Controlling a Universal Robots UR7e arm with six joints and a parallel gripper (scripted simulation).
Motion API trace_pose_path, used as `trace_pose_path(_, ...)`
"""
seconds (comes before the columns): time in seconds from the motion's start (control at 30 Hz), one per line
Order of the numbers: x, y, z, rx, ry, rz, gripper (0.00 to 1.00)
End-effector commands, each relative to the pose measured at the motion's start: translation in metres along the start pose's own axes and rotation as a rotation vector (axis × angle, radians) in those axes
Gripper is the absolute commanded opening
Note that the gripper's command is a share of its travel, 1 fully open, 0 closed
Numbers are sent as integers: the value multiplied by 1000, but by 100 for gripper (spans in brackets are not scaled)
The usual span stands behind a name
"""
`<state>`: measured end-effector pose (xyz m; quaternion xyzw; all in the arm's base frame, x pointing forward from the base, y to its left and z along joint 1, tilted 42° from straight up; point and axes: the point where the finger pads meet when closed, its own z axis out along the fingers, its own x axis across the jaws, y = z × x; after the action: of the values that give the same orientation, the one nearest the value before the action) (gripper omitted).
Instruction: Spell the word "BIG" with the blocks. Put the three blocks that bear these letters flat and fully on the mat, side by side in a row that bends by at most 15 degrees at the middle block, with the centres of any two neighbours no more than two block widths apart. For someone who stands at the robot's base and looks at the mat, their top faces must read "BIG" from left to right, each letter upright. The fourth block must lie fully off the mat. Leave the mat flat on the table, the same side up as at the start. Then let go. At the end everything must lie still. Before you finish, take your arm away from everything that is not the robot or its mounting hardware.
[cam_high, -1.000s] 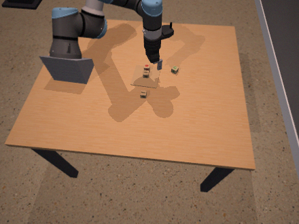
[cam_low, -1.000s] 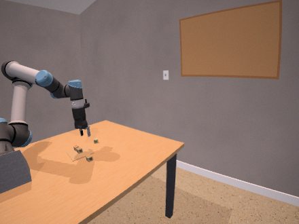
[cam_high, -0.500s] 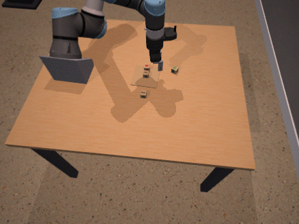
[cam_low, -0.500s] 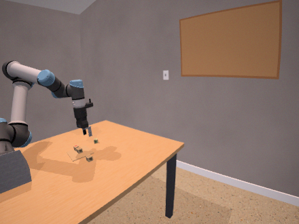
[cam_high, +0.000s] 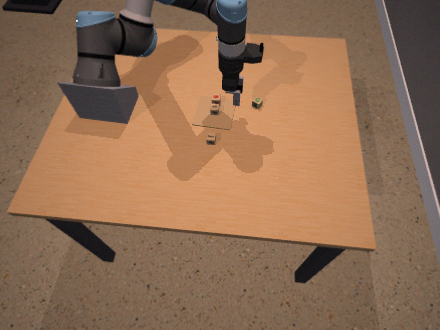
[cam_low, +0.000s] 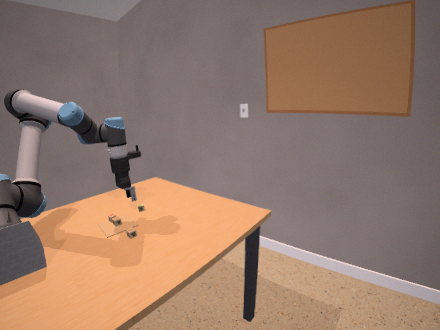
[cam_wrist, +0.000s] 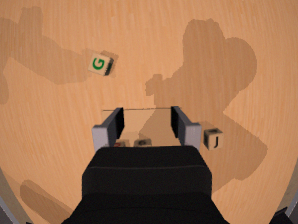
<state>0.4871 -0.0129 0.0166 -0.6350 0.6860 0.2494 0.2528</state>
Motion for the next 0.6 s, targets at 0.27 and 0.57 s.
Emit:
trace_pose_path(0.27,3,-9,0,0,-1,288,100)
trace_pose_path(0.57,5,-13,0,0,0,448,100)
